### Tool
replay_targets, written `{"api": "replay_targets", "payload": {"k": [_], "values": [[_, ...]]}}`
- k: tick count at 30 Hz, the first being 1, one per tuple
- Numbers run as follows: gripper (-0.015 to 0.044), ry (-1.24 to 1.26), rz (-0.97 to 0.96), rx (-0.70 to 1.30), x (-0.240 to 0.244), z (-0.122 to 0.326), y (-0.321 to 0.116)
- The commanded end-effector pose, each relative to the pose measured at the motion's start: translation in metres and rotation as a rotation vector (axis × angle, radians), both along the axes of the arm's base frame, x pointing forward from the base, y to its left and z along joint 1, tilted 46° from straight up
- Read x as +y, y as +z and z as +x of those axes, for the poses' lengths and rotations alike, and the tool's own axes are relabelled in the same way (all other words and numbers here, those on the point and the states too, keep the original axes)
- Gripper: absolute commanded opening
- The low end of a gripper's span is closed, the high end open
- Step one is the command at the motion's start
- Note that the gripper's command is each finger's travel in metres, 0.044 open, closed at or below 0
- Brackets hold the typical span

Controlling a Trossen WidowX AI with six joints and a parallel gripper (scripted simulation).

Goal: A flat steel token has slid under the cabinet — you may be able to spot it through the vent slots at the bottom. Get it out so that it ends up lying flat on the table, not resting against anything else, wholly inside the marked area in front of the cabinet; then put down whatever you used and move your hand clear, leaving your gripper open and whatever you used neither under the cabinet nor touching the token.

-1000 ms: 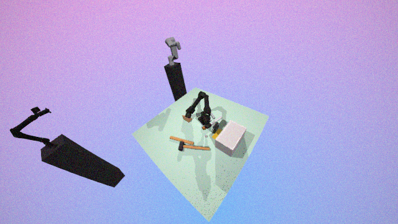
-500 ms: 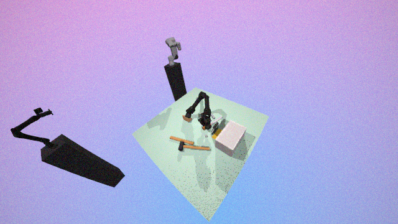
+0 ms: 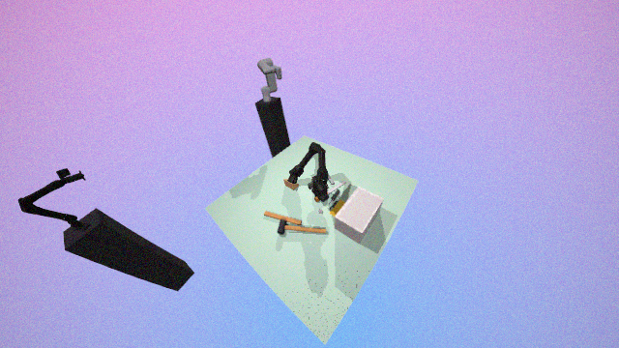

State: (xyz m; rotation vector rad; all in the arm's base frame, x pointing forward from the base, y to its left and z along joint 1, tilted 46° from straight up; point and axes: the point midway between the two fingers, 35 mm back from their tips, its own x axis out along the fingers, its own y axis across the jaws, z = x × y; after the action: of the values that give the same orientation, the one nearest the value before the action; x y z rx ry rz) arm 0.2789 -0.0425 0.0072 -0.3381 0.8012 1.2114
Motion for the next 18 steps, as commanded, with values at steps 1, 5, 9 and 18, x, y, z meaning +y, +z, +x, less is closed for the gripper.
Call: {"api": "replay_targets", "payload": {"k": [1, 5, 9, 18], "values": [[0.0105, 0.001, -0.001, -0.001, 0.000, 0.000, 0.000], [0.0000, 0.001, -0.001, -0.001, 0.000, 0.000, 0.000], [0.0000, -0.004, 0.004, 0.005, -0.003, -0.001, 0.003], [0.0000, -0.005, 0.004, 0.007, -0.016, -0.011, 0.015]]}}
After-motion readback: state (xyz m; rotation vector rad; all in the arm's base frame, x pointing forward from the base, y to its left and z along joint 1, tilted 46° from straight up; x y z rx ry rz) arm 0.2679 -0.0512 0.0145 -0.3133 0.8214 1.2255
